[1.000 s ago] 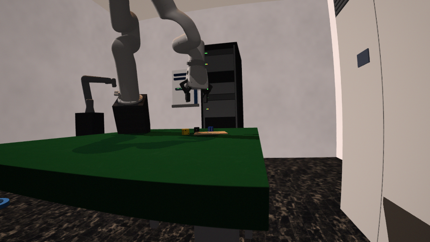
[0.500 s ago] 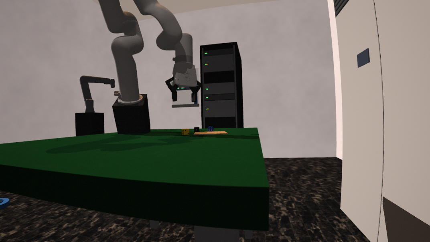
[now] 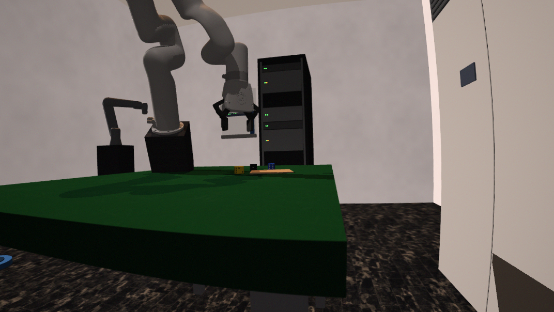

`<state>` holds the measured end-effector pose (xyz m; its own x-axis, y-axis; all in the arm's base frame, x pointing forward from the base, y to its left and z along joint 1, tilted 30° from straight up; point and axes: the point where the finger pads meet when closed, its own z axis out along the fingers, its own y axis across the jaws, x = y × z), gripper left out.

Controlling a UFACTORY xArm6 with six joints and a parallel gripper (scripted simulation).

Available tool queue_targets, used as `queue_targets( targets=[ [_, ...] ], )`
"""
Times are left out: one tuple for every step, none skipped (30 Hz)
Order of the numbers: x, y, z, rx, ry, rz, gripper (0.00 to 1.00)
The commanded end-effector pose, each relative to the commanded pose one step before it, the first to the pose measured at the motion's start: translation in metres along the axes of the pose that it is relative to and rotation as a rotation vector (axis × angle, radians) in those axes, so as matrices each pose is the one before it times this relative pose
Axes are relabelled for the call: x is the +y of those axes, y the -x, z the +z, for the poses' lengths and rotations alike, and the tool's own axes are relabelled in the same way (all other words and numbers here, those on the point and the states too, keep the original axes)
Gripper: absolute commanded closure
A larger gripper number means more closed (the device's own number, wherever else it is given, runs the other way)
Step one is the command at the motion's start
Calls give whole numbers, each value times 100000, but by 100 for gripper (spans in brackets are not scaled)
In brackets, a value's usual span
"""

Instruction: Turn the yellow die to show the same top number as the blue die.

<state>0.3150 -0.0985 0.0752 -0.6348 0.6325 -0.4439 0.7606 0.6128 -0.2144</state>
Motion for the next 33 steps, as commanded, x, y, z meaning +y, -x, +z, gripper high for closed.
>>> queue_targets(
  targets=[
    [74,118,43,-240,152,3756,0],
    [6,16,63,-40,-23,2193,0],
    [8,19,79,-49,-27,2747,0],
    [10,22,96,-58,-29,3313,0],
    [13,24,112,-65,-30,3878,0],
    [15,25,129,-70,-29,4430,0],
    [18,25,145,-74,-26,4958,0],
    [13,15,97,-46,-14,3322,0],
    [8,9,63,-28,-8,2129,0],
    [17,17,133,-56,-14,4519,0],
    [5,5,41,-16,-3,1383,0],
    [0,0,0,0,0,0,0],
    [0,0,0,0,0,0,0],
    [24,18,187,-67,-12,6302,0],
    [25,14,198,-58,-7,6644,0],
    [11,4,88,-21,-1,2921,0],
    [9,3,79,-17,-1,2627,0],
    [5,1,41,-8,0,1376,0],
    [18,3,165,-27,0,5465,0],
    [5,0,51,-6,0,1672,0],
    [15,-1,155,-14,0,5119,0],
    [6,-1,66,-4,0,2161,0],
    [11,-4,133,-3,-1,4365,0],
    [6,-4,91,1,-1,2986,0],
    [7,-6,113,5,-3,3674,0],
    [5,-6,106,8,-4,3444,0],
    [0,0,7,1,0,230,0],
    [7,-14,203,24,-12,6590,0],
    [0,0,0,0,0,0,0],
    [0,0,0,0,0,0,0],
    [0,-2,21,3,-2,682,0],
    [2,-19,221,40,-22,7124,0],
    [-4,-19,205,47,-30,6583,0]
  ],
)
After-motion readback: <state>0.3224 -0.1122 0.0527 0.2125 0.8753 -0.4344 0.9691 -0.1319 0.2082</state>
